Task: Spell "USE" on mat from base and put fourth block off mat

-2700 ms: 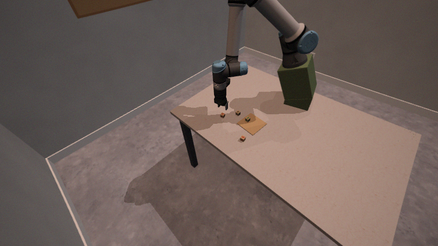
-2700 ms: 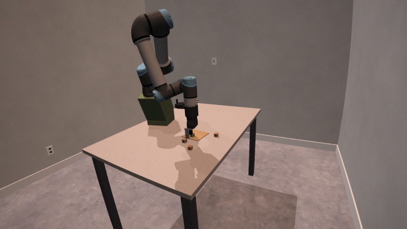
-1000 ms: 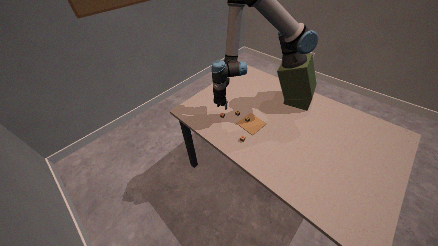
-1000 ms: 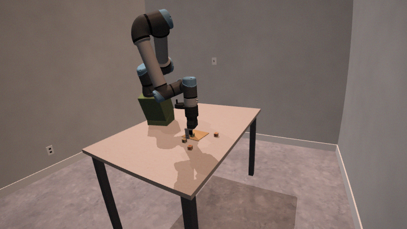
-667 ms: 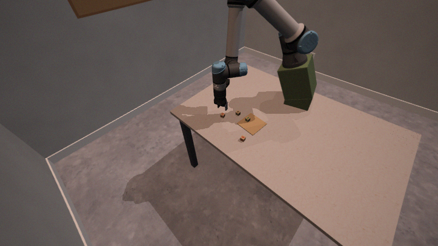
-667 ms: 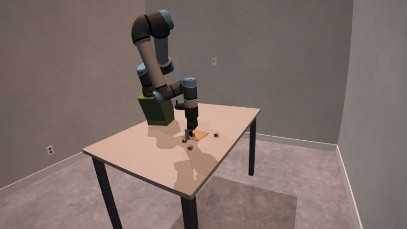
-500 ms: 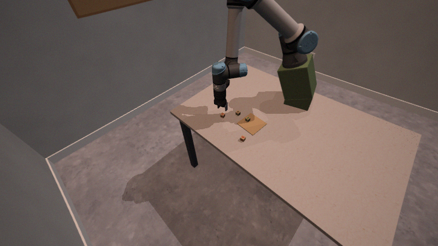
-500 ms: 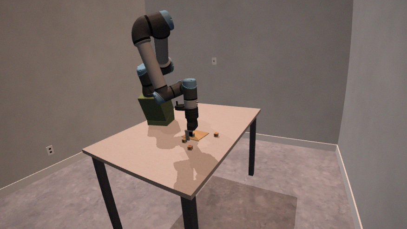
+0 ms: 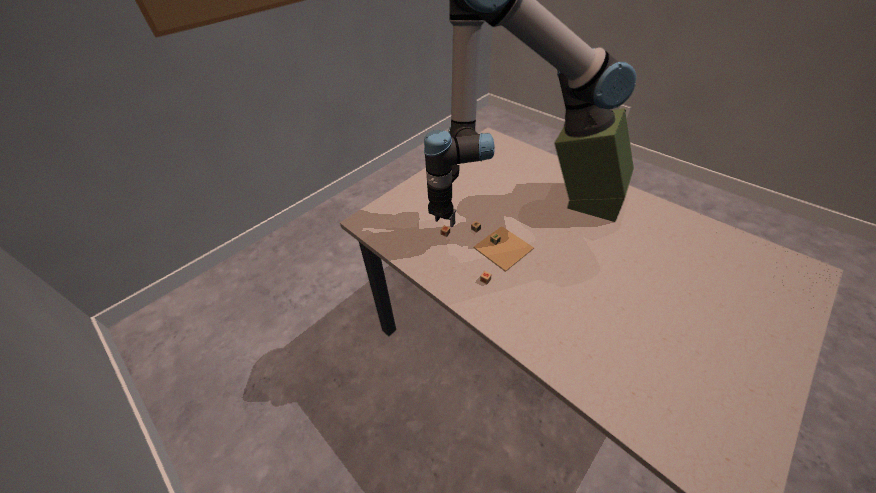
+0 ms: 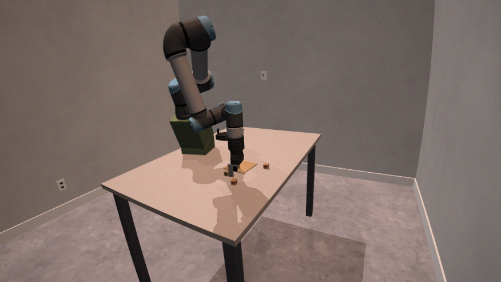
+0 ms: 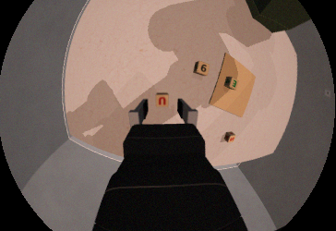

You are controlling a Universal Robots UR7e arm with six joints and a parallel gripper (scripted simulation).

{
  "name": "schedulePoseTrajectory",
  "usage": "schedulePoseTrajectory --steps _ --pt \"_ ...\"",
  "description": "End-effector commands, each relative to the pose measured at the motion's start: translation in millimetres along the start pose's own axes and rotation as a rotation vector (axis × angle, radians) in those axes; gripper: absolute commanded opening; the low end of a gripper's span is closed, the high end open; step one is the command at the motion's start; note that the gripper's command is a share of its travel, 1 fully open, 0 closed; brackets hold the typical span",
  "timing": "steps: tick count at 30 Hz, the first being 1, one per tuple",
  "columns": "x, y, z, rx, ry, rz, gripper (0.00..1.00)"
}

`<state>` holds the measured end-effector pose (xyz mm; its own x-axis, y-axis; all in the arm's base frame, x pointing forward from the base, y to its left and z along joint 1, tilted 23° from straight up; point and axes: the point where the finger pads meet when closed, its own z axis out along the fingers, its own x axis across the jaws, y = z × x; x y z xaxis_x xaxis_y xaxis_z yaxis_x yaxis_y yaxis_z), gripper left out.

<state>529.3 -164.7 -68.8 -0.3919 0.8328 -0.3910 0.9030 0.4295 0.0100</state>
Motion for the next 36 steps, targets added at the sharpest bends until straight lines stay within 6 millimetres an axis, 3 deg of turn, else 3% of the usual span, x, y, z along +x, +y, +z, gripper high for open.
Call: schedulePoseTrajectory --steps 1,16,36 --pt "0 0 8 -0.001 -0.001 0.000 1.00" --pt "-1 0 20 -0.001 -0.001 0.000 1.00" --pt "-1 0 22 -0.001 -0.001 0.000 1.00"
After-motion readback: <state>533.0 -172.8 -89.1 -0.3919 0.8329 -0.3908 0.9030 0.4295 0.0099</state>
